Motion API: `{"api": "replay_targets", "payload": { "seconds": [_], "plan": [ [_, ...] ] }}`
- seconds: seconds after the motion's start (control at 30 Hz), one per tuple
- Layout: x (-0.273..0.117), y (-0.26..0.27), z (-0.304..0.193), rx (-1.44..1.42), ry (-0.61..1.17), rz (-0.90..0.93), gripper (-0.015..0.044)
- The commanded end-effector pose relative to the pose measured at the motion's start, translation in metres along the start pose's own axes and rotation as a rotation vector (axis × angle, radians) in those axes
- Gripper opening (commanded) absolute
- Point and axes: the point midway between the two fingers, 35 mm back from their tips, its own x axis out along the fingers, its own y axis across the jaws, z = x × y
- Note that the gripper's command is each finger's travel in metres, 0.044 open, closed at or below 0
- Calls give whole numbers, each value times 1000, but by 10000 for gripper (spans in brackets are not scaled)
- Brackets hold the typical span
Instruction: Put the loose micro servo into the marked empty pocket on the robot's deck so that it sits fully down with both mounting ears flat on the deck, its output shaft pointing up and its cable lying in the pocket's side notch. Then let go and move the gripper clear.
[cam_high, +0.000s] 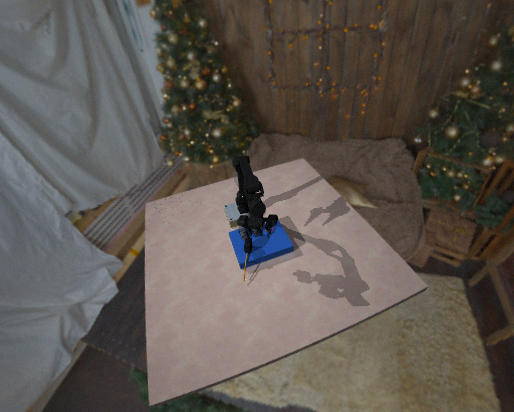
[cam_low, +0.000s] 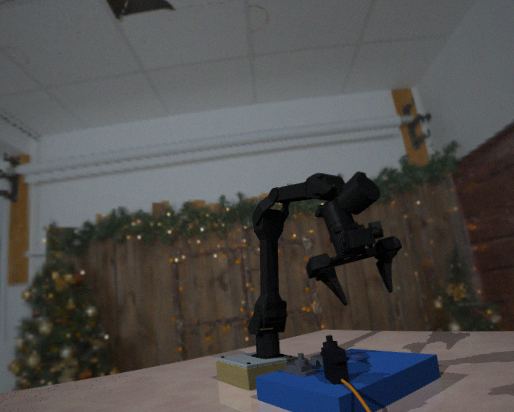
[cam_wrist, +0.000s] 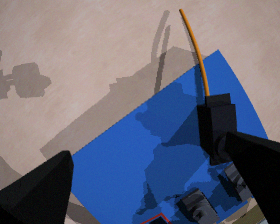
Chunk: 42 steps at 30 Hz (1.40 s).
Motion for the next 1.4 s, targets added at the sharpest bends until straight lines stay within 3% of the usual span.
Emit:
{"api": "replay_targets", "payload": {
  "seconds": [0.0,1.37],
  "plan": [
    [2,-3,0,-134,13,-4,440],
    [21,-37,2,-1540,154,32,440]
  ]
}}
